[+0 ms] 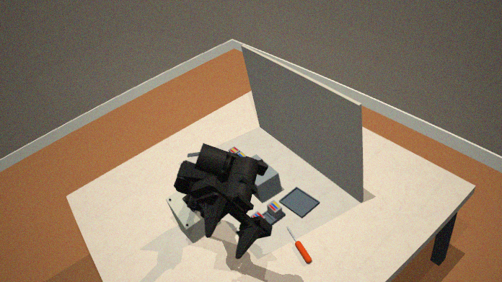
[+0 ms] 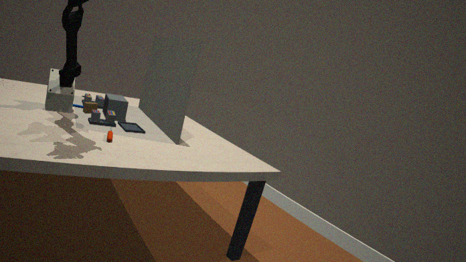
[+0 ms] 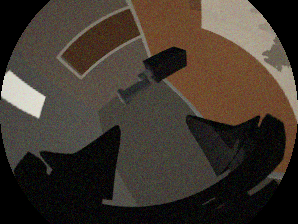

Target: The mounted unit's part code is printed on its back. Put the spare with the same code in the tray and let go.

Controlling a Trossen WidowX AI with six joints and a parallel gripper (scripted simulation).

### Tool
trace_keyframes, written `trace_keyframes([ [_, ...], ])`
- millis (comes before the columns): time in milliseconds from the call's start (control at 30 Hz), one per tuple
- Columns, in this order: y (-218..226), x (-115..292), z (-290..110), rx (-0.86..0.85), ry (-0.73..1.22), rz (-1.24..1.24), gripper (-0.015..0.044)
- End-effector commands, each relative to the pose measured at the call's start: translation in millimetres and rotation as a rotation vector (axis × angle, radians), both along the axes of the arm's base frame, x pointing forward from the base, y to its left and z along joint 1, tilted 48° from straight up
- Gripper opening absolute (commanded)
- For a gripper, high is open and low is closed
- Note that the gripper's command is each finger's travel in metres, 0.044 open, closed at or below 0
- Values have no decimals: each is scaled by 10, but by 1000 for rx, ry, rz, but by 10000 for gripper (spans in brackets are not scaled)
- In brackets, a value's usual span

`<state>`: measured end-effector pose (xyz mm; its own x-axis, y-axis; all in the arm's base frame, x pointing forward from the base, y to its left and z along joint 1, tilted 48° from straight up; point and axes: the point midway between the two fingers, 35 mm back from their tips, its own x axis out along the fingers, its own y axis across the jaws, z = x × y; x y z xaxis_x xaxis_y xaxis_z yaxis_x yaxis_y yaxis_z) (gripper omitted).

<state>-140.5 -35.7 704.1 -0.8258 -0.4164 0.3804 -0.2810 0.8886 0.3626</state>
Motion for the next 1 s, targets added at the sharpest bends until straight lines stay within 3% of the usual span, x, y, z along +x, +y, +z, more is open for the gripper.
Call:
trace_keyframes([
  [0, 0, 0, 0, 0, 0, 0, 426],
  [233, -28, 17, 5, 9, 9, 3, 440],
  [433, -416, 288, 55, 133, 141, 47, 440],
  [967, -1676, 1857, -205, 534, 761, 262, 440],
])
